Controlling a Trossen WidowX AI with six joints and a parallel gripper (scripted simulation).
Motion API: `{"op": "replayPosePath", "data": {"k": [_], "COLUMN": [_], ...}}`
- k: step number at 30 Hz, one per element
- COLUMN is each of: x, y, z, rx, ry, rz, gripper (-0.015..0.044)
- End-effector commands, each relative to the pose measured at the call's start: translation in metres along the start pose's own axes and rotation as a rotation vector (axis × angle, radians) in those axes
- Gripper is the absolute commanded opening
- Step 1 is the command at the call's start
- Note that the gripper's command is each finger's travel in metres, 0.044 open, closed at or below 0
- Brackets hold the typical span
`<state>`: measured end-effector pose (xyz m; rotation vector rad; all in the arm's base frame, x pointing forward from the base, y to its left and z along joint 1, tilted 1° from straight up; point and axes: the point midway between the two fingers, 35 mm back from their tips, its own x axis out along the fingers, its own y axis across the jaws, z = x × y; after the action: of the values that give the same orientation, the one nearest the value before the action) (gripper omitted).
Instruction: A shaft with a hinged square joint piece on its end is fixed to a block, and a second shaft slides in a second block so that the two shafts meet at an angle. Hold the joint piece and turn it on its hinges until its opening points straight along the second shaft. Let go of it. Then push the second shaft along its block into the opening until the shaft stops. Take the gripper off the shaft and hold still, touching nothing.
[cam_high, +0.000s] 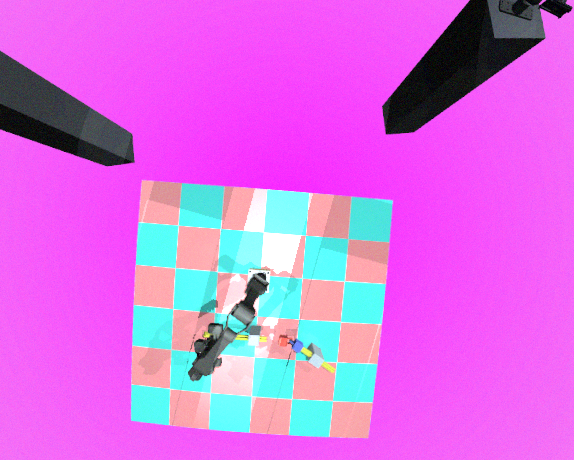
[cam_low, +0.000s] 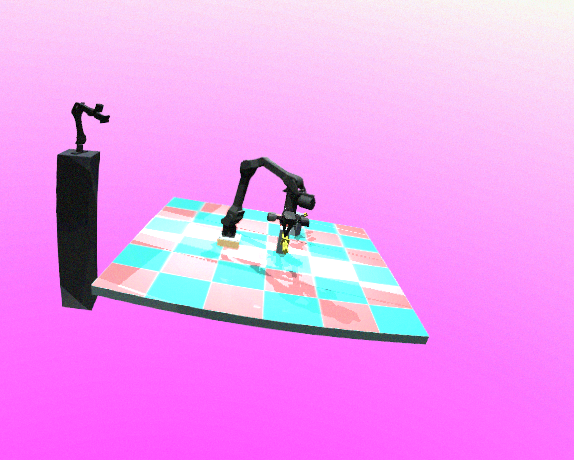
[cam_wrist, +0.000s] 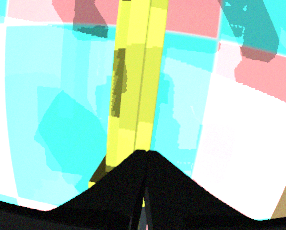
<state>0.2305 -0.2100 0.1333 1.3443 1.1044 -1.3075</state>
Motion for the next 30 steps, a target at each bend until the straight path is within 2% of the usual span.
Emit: {"op": "replayPosePath", "data": {"k": [1,22,30], "x": [0.004,0.035,0.035], "y": [-0.002,-0.001,-0.001], "z": [0.001,0.001,0.001], "rx": [0.021,0.021,0.016], "ry": [0.004,0.004,-0.009], "rz": [-0.008,-0.008,0.007], "gripper": [0.0000,0.0000,0.0000]}}
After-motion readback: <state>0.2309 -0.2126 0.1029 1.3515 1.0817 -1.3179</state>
